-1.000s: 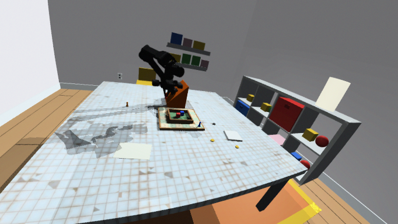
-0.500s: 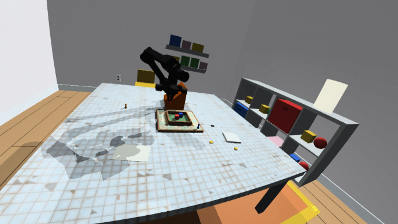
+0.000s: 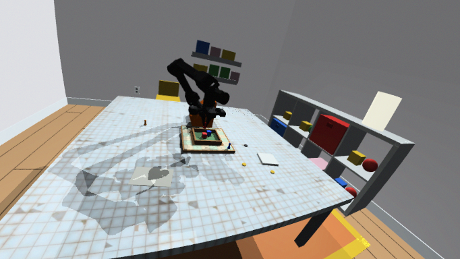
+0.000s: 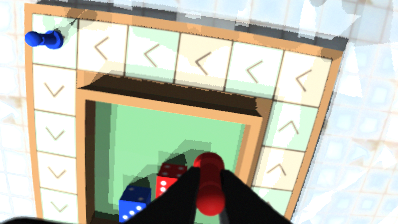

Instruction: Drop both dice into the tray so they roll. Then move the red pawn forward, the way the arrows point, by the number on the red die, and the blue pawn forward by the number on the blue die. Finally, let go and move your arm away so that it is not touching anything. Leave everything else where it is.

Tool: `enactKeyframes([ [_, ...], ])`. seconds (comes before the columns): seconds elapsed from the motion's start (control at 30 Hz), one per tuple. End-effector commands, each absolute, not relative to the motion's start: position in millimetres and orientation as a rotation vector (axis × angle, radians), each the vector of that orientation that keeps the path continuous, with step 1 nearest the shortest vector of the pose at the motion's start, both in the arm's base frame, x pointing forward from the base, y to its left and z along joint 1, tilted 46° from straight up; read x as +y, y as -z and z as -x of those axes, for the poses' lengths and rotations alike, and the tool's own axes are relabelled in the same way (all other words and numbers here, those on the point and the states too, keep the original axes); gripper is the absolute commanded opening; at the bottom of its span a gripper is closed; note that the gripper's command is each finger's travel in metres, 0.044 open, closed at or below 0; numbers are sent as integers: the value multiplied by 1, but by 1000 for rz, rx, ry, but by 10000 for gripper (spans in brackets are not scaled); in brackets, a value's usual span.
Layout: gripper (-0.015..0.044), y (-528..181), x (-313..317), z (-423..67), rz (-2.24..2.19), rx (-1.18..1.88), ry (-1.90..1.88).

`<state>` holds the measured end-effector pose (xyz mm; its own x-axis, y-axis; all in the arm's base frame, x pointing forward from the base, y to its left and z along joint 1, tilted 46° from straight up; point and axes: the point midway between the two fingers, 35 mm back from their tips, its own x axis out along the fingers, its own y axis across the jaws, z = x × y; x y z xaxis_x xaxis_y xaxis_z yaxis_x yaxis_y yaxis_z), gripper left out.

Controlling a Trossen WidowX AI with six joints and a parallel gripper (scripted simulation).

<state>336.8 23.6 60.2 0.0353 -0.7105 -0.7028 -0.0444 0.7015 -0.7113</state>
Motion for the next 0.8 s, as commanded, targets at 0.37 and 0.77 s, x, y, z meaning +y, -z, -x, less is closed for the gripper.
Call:
enactKeyframes([
  [0.37,0,5,33,-384,665,1460,573],
  [0.77,0,24,16,-387,665,1459,574],
])
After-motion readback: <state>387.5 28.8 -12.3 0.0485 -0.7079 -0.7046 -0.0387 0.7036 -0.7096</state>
